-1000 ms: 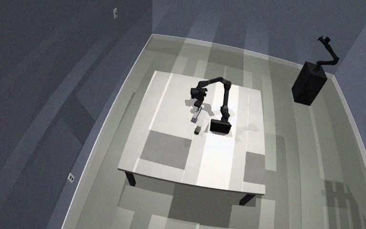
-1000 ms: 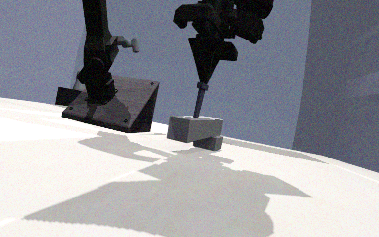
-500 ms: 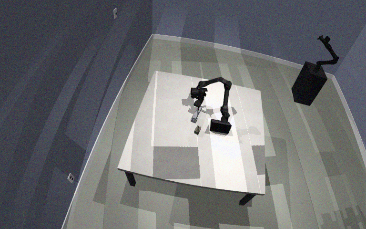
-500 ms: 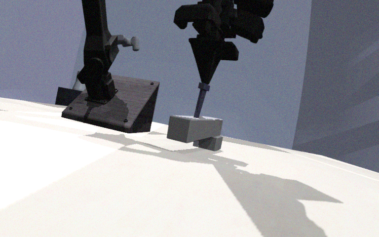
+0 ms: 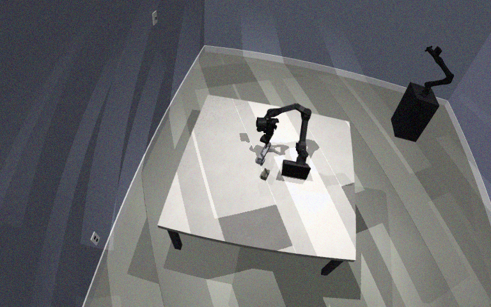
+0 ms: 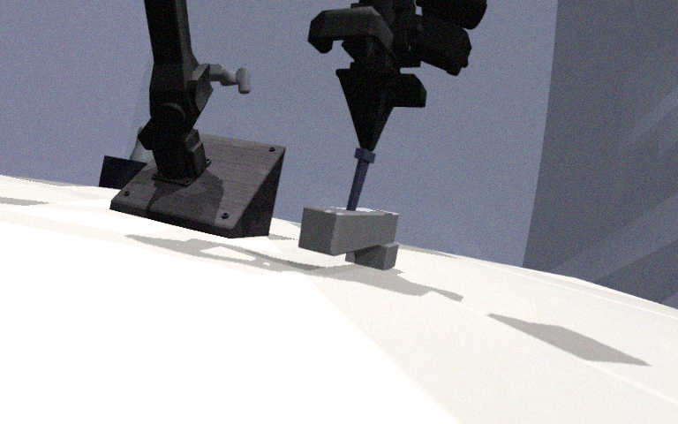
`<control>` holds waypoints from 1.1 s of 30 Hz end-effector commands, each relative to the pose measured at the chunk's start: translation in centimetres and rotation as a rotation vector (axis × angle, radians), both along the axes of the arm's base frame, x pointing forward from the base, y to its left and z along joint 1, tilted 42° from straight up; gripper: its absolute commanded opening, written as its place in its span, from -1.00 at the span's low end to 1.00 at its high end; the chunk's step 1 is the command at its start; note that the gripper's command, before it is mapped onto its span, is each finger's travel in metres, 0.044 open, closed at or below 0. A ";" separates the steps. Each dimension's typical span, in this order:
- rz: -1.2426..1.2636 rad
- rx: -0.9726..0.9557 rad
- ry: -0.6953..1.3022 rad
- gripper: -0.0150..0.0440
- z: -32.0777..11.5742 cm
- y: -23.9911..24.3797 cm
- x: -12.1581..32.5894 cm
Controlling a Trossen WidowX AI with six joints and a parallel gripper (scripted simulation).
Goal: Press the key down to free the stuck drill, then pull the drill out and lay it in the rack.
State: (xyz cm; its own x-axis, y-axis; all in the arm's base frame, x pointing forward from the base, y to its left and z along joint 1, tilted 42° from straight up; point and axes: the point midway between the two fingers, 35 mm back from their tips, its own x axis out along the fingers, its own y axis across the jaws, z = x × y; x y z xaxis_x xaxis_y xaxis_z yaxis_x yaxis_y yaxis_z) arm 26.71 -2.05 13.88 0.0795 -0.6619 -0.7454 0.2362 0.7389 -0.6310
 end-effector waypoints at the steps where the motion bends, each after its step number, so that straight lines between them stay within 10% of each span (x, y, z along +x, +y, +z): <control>1: -0.020 -0.010 0.041 -0.49 -1.1 -0.8 -0.6; 33: -0.020 -0.010 0.041 -0.49 -2.2 -1.7 -0.7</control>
State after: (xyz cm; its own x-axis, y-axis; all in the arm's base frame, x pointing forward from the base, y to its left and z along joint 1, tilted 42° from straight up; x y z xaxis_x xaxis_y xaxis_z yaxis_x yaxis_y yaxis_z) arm 26.55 -2.41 13.29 0.0953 -0.6564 -0.7484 0.2288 0.7461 -0.6253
